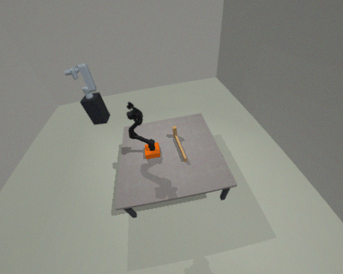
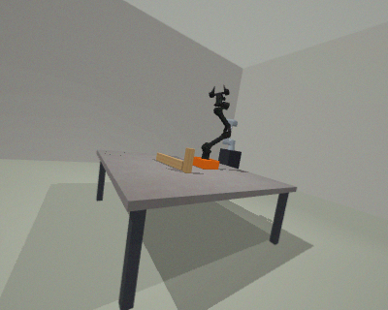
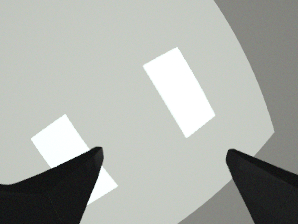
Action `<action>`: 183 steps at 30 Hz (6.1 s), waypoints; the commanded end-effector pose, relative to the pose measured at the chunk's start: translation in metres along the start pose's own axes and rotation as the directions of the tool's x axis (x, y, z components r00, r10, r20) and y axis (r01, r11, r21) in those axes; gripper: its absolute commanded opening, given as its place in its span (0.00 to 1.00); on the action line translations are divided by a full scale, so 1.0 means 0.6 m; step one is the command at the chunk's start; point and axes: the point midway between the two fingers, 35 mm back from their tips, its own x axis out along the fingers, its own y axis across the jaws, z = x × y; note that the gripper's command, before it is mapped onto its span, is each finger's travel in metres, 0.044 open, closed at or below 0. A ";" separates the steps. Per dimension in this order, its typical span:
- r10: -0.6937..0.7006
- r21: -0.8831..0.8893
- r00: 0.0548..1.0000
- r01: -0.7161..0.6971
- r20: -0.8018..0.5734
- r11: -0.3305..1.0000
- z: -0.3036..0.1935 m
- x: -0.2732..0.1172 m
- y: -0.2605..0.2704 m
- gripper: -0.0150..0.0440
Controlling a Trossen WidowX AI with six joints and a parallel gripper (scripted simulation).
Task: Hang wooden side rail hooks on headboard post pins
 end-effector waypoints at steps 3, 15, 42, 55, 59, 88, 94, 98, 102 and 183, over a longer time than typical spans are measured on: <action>-0.102 0.126 0.983 0.121 -0.150 0.985 -0.076 -0.015 -0.069 1.00; -0.279 0.330 0.858 0.438 -0.432 0.836 -0.219 -0.088 -0.182 1.00; -0.446 0.220 0.184 0.975 -0.876 -0.029 -0.471 -0.439 -0.310 1.00; -0.404 -0.008 -0.231 0.875 -0.885 -0.484 -0.507 -0.657 -0.305 1.00; -0.380 -0.064 -0.354 0.798 -0.855 -0.599 -0.504 -0.723 -0.297 1.00; -0.224 -0.025 -0.894 0.253 -0.389 -0.967 -0.351 -1.048 -0.229 1.00; -0.224 -0.025 -0.894 0.253 -0.389 -0.967 -0.351 -1.048 -0.229 1.00; -0.224 -0.025 -0.894 0.253 -0.389 -0.967 -0.351 -1.048 -0.229 1.00; -0.224 -0.025 -0.894 0.253 -0.389 -0.967 -0.351 -1.048 -0.229 1.00; 0.173 0.450 -0.834 -0.099 -0.525 0.888 -0.339 -1.050 -0.363 1.00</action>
